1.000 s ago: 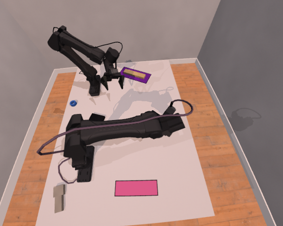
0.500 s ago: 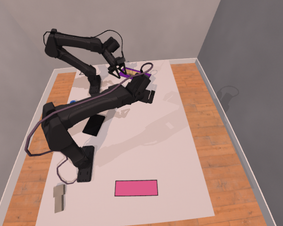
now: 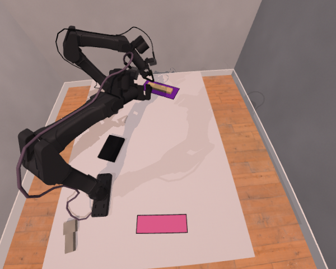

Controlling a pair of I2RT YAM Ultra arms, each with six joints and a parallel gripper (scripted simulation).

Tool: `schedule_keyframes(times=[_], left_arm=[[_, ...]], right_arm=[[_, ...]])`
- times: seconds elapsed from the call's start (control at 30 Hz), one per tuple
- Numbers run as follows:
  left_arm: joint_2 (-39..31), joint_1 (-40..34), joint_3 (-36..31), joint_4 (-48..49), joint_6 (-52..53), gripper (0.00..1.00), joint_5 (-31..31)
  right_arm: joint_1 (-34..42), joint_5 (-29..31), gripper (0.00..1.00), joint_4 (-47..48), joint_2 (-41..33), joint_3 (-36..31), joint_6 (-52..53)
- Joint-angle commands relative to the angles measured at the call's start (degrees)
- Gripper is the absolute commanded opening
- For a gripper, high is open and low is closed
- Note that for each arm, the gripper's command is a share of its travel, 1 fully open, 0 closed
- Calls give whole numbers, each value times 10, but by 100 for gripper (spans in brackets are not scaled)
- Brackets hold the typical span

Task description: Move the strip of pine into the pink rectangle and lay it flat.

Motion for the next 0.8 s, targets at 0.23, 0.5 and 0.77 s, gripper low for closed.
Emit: schedule_keyframes(times=[0.23, 0.5, 0.77], left_arm=[[75, 14, 61, -4, -52, 100, -88], [81, 12, 65, -4, -46, 100, -80], [80, 14, 71, -2, -27, 77, -74]], right_arm=[[81, 65, 100, 94, -48, -41, 46], [86, 62, 100, 88, -50, -45, 39], [86, 62, 100, 88, -45, -39, 39]])
